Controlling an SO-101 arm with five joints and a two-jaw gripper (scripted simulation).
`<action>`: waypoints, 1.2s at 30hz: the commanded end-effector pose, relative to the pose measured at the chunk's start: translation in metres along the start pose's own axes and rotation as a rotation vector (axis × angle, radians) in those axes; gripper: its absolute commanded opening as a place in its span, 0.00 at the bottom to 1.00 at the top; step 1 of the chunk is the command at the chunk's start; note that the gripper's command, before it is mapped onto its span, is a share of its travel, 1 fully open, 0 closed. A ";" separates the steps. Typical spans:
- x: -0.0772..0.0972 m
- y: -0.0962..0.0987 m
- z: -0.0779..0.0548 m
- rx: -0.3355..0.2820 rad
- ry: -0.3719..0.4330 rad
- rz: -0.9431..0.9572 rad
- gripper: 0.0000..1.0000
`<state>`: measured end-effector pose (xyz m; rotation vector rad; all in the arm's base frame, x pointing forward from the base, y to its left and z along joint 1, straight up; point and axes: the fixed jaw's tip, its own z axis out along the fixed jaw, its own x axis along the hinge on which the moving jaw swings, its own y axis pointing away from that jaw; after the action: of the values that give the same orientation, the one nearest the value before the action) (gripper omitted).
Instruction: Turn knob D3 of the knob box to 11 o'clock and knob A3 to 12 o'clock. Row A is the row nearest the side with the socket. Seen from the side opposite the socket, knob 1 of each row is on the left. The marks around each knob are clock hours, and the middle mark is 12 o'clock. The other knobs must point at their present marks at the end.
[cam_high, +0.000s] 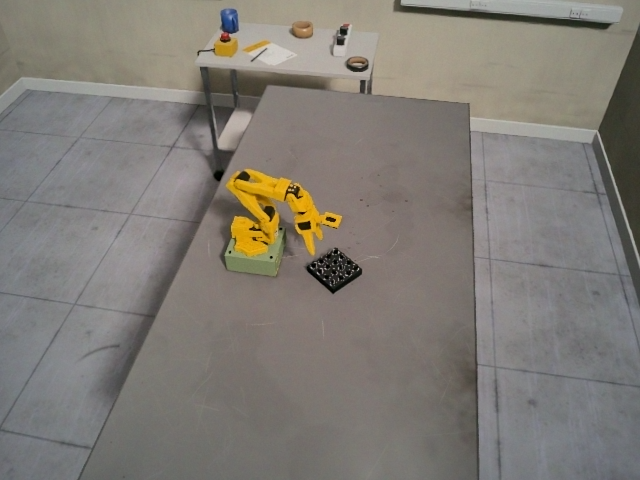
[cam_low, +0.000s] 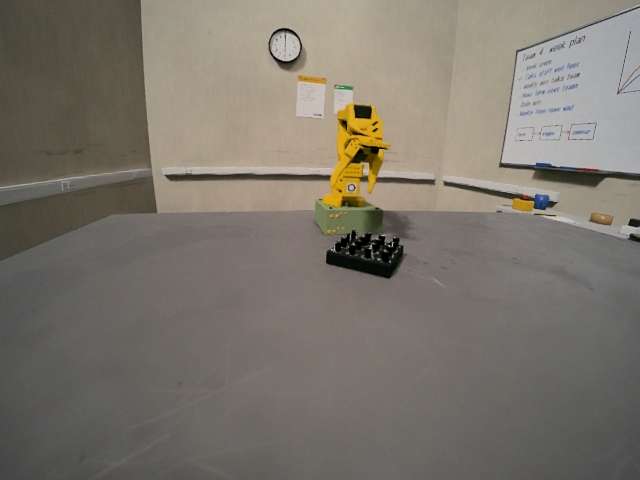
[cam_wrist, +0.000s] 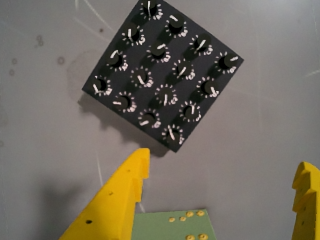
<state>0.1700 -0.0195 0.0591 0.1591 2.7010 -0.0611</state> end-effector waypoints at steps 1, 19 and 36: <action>-0.001 -0.002 0.000 0.003 0.005 0.001 0.40; -0.043 -0.004 0.018 0.003 0.006 0.001 0.40; -0.054 -0.005 0.026 0.003 0.006 0.002 0.40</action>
<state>0.2275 -0.0288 0.0597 0.1602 2.7068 -0.0606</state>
